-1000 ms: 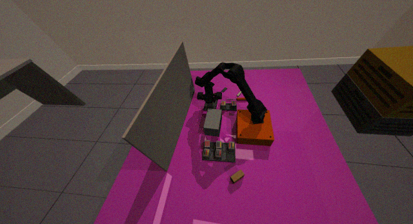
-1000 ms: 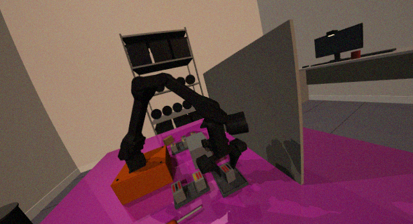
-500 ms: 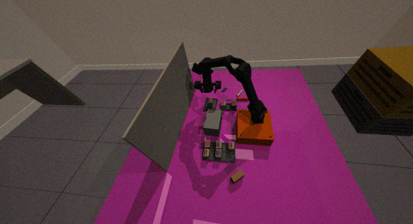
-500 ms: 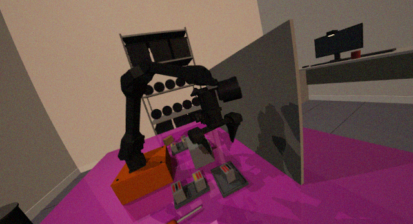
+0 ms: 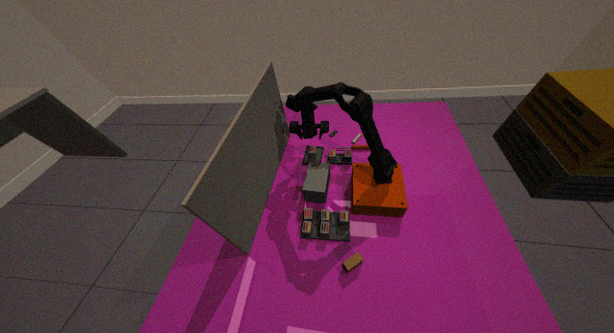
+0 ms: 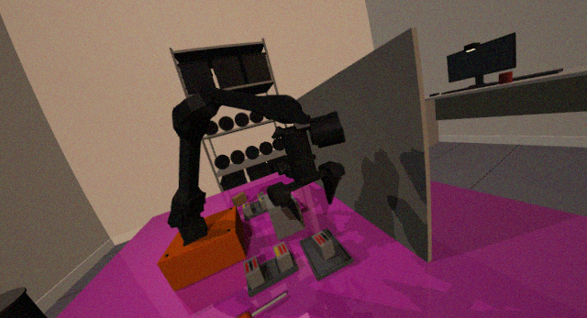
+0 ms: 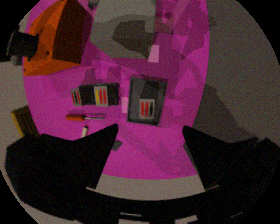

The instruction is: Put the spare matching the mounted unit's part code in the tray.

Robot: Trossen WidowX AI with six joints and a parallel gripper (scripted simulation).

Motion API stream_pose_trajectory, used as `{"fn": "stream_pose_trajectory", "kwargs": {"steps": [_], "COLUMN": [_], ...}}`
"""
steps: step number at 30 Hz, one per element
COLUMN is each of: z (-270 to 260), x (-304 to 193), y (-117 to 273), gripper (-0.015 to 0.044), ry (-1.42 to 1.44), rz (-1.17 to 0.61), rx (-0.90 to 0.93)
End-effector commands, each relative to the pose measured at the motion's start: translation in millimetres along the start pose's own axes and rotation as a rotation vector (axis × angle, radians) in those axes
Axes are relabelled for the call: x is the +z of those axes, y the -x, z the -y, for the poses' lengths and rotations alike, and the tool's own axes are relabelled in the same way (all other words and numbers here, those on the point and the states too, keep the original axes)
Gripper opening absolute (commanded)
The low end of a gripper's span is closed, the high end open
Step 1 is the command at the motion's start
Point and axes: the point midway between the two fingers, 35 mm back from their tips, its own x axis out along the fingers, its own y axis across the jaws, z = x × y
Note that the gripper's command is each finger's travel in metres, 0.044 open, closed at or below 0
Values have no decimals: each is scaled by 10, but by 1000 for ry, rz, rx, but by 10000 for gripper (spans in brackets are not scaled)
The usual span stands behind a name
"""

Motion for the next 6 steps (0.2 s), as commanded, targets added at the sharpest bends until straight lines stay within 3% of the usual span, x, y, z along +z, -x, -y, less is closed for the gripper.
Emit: {"fn": "stream_pose_trajectory", "kwargs": {"steps": [1, 6], "z": [3, 3], "x": [0, 0], "y": [3, 3], "gripper": [440, 440], "ry": [0, 0], "rz": [-1, -1], "rx": [-2, -2]}}
